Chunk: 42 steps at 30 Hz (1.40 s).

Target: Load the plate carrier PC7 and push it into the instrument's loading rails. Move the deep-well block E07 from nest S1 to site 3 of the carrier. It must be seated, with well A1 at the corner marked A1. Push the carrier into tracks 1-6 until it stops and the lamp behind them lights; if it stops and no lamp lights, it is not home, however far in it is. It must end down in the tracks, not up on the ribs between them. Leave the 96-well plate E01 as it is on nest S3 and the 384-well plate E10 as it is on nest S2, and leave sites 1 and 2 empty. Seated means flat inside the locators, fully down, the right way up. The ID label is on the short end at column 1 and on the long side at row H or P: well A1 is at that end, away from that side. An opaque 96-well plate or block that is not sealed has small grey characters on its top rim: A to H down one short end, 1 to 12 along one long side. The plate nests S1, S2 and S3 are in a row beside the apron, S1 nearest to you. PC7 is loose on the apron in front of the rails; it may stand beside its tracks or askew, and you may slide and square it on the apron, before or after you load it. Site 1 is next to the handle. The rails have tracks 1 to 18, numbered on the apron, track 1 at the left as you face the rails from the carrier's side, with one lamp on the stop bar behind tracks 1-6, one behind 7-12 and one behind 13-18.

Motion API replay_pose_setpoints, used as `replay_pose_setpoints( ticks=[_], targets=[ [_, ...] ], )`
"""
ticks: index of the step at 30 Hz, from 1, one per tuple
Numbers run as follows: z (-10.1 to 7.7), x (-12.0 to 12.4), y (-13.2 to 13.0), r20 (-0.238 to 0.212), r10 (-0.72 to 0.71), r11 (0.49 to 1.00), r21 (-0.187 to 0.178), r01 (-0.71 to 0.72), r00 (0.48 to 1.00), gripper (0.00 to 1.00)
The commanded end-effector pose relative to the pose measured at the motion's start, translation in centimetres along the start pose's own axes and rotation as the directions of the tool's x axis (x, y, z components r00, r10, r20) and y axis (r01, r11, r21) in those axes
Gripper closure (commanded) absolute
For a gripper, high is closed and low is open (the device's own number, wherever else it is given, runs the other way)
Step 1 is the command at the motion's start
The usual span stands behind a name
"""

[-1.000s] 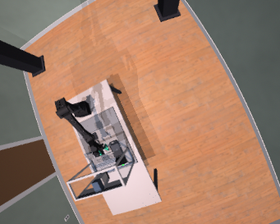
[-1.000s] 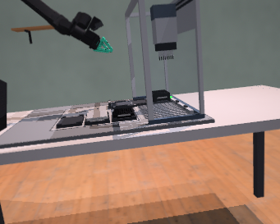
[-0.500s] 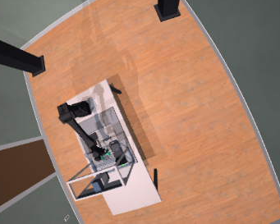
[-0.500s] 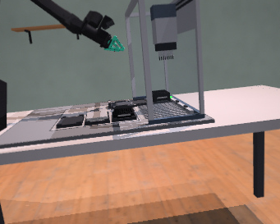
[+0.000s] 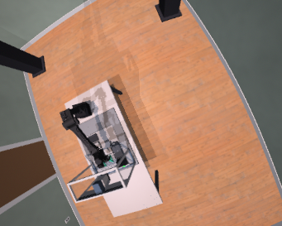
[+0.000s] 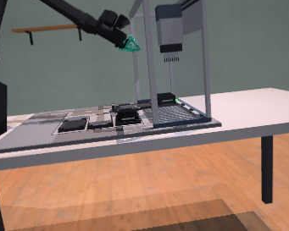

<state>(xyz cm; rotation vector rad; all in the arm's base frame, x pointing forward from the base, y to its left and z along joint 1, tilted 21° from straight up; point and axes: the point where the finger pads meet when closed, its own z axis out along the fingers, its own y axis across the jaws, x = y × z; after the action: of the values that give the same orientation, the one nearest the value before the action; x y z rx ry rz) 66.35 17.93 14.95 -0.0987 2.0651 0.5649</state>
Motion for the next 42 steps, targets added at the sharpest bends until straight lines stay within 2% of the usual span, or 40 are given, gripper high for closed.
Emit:
replay_pose_setpoints(
  ticks=[1,15,17,26,28,29,30,42],
  targets=[
    [0.6,-2.7,-1.0,0.026,-0.015,1.000,0.010,0.015,1.000,0.00],
    [4.9,-6.0,-2.6,0.030,-0.015,1.000,0.013,0.014,0.999,0.00],
    [4.9,-6.0,-2.6,0.030,-0.015,1.000,0.013,0.014,0.999,0.00],
    [7.5,-7.9,-3.4,0.032,-0.015,1.000,0.014,0.015,0.999,0.00],
    [7.5,-7.9,-3.4,0.032,-0.015,1.000,0.015,0.015,0.999,0.00],
    [6.1,-10.2,-2.4,0.066,-0.026,1.000,0.007,0.025,0.997,0.00],
    [5.7,-10.8,-2.1,0.075,-0.029,1.000,0.005,0.028,0.997,0.00],
    [5.7,-10.8,-2.1,0.075,-0.029,1.000,0.005,0.028,0.997,0.00]
  ],
)
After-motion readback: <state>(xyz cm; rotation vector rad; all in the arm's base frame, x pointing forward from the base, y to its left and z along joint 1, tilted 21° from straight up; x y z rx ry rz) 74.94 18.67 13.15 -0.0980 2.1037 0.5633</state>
